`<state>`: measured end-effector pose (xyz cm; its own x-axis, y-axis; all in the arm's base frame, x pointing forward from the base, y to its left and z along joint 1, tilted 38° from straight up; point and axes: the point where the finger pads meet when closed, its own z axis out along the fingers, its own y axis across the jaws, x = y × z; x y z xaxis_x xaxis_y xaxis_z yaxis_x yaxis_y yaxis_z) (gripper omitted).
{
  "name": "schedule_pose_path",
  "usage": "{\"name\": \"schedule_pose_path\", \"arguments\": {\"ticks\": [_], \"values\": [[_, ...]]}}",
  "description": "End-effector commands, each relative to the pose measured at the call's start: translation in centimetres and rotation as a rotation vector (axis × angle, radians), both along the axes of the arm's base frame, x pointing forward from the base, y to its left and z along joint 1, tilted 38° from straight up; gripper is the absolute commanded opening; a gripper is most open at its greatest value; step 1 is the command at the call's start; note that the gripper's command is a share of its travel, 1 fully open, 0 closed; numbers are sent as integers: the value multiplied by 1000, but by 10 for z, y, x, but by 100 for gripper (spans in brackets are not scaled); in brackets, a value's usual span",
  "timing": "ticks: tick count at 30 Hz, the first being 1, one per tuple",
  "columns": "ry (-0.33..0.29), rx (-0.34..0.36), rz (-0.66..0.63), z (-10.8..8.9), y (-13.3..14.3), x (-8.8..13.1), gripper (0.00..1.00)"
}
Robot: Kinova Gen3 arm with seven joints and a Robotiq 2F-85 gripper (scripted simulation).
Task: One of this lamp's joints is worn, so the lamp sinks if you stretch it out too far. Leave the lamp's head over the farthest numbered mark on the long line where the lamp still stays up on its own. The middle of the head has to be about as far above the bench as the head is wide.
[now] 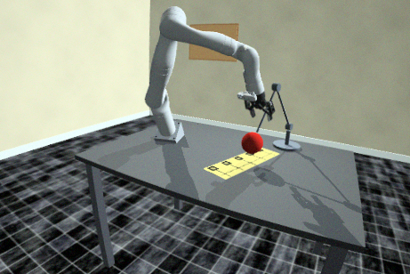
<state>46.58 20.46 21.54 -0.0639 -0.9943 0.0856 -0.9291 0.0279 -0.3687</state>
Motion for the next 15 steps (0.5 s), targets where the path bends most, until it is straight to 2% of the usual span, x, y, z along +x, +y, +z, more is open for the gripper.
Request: {"name": "schedule_pose_path", "arguments": {"ticks": [1,4,15], "values": [[8,-5,1,-10,-1,1,100],[7,-4,2,-17,-1,4,100],[14,-9,0,-21,-2,4,100]]}}
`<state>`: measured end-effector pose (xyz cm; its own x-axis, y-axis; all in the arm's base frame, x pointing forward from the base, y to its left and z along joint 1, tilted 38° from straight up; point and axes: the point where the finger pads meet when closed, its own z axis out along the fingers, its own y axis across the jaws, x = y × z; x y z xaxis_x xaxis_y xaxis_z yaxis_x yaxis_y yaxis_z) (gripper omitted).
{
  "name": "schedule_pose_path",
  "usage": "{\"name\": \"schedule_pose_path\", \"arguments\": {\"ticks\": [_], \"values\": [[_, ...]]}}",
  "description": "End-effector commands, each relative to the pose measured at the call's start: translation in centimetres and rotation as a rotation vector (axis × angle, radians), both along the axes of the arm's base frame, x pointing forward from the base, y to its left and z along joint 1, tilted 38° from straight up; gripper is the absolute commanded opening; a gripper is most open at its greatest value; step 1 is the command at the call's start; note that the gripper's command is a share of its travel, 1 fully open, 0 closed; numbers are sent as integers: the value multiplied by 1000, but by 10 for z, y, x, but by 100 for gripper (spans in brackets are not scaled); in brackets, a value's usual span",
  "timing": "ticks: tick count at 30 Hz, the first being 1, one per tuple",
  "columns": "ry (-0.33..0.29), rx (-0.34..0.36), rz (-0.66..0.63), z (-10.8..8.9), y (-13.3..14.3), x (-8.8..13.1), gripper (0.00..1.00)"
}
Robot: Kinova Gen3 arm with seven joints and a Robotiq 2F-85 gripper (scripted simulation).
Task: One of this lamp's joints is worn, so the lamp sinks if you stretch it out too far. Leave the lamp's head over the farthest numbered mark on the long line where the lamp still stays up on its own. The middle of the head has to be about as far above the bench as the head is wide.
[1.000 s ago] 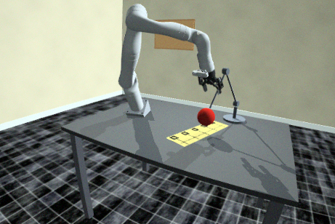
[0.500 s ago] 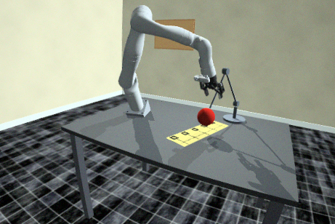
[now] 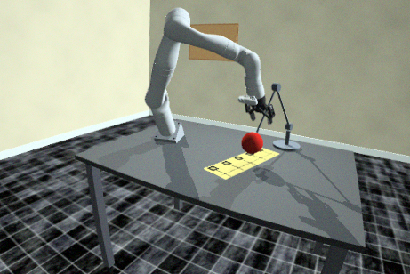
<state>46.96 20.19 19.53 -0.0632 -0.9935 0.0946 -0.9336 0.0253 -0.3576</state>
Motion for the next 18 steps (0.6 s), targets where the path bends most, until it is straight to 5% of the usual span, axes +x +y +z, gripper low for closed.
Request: {"name": "schedule_pose_path", "arguments": {"ticks": [1,8,9,18], "values": [[3,-1,1,-2,0,0,100],[7,-4,0,-4,-1,0,100],[7,-4,0,-4,-1,0,0],[6,-3,0,-4,-1,0,0]]}}
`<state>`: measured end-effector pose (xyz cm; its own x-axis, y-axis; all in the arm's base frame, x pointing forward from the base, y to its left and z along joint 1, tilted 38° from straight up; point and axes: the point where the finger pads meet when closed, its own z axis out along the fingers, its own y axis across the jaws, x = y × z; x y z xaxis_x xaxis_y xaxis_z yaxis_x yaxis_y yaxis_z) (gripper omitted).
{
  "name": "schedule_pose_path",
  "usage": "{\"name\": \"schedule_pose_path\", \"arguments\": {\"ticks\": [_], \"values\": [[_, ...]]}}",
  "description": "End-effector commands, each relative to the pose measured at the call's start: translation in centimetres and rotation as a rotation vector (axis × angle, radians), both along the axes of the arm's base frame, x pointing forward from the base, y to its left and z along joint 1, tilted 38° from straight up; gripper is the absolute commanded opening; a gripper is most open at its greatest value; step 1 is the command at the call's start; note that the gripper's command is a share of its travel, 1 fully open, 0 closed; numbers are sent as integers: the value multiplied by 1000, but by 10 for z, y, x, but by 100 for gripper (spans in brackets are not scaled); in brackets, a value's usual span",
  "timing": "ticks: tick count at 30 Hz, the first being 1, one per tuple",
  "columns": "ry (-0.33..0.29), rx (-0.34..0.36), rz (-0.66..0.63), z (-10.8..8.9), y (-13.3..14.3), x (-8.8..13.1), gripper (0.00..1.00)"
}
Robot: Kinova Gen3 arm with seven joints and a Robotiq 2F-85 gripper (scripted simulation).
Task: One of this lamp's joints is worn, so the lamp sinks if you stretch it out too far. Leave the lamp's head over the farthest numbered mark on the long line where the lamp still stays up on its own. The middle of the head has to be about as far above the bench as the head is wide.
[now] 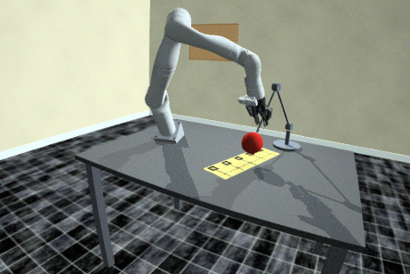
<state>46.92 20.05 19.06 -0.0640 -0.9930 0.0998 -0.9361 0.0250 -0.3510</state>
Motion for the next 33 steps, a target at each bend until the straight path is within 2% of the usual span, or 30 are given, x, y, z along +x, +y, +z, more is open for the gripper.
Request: {"name": "schedule_pose_path", "arguments": {"ticks": [1,24,33], "values": [[-2,1,1,1,1,0,0],[-2,1,1,1,1,0,0],[0,1,2,9,-21,-3,0]]}}
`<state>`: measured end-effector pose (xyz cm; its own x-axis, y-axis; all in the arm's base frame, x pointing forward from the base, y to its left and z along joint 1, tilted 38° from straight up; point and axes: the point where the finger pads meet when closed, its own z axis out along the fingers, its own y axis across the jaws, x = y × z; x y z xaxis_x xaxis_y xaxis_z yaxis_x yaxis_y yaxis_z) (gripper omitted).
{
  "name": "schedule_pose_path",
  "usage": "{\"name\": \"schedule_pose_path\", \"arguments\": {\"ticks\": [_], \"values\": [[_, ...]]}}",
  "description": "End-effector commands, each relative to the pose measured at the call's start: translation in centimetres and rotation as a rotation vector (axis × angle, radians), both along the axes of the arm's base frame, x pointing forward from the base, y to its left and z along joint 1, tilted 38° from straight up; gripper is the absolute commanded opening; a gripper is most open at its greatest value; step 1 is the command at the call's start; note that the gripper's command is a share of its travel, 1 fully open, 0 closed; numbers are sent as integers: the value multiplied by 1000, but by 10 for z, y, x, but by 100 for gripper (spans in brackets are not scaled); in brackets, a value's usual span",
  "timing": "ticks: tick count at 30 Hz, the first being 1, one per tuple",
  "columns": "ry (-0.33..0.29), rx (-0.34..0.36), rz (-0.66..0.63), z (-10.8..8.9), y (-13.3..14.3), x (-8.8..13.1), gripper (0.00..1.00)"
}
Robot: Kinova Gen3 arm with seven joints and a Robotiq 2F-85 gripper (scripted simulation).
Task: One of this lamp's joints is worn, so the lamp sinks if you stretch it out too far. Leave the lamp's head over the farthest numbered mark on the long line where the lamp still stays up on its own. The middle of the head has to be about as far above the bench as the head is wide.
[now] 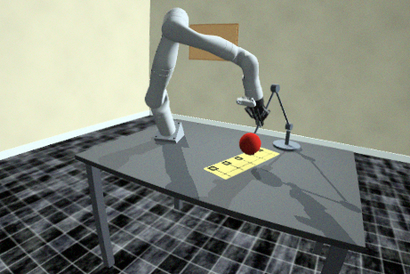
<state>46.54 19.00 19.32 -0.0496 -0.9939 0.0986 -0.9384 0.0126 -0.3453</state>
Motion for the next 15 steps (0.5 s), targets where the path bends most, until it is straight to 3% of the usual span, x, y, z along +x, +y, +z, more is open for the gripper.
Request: {"name": "schedule_pose_path", "arguments": {"ticks": [1,15], "values": [[-6,-1,-12,7,-13,0,0],[-5,-2,-10,17,-40,-4,0]]}}
